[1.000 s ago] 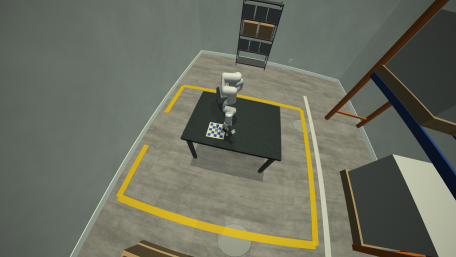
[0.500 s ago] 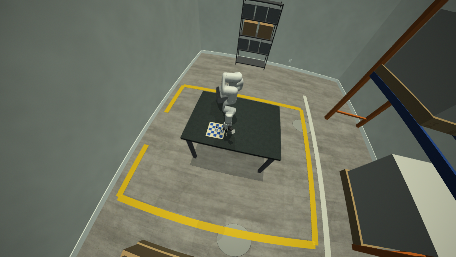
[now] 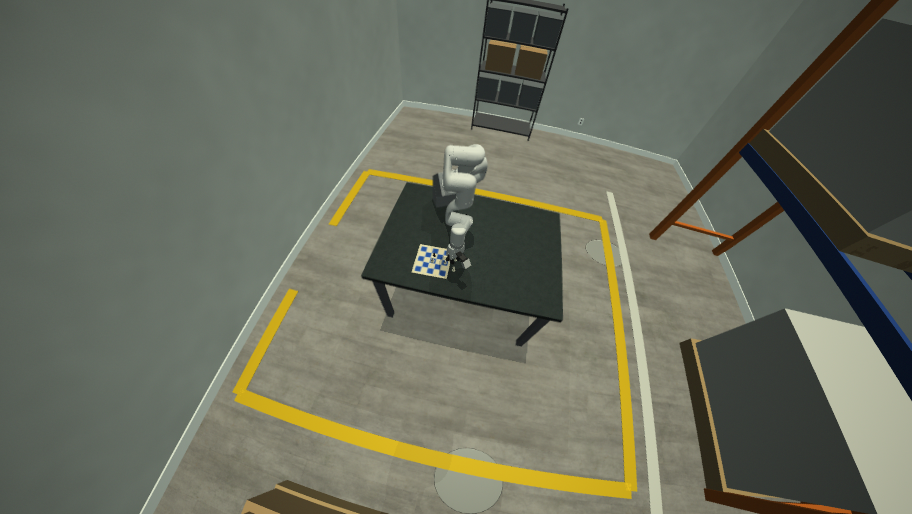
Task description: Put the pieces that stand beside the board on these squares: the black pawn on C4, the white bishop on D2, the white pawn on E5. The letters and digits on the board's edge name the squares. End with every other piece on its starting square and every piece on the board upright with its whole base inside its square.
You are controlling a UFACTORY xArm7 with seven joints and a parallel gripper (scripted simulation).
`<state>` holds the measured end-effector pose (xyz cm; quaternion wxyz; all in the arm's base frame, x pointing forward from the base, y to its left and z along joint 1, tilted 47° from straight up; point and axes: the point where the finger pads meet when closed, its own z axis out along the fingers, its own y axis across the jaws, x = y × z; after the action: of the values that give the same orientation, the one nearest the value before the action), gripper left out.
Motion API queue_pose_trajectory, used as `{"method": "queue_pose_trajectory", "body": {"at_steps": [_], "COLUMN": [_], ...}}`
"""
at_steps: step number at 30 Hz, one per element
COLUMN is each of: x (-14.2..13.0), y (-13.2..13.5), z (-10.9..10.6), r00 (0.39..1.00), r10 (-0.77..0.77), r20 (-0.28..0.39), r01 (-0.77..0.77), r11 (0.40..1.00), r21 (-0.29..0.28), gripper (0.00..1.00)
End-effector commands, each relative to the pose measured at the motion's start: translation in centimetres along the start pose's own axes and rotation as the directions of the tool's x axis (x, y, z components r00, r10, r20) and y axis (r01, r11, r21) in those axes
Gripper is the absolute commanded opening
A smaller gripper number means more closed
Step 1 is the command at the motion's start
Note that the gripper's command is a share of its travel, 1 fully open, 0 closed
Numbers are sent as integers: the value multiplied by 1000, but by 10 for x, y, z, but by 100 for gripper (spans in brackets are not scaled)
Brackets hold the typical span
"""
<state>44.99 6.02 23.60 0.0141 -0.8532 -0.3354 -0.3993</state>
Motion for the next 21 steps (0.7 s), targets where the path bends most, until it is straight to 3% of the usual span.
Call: {"method": "queue_pose_trajectory", "body": {"at_steps": [1, 21], "x": [1, 1], "y": [1, 1], "z": [0, 13], "r00": [1000, 1000], "r10": [0, 1], "r20": [-2, -2], "r01": [0, -1], "r11": [1000, 1000], "r21": [-1, -1], "gripper": [37, 37]}}
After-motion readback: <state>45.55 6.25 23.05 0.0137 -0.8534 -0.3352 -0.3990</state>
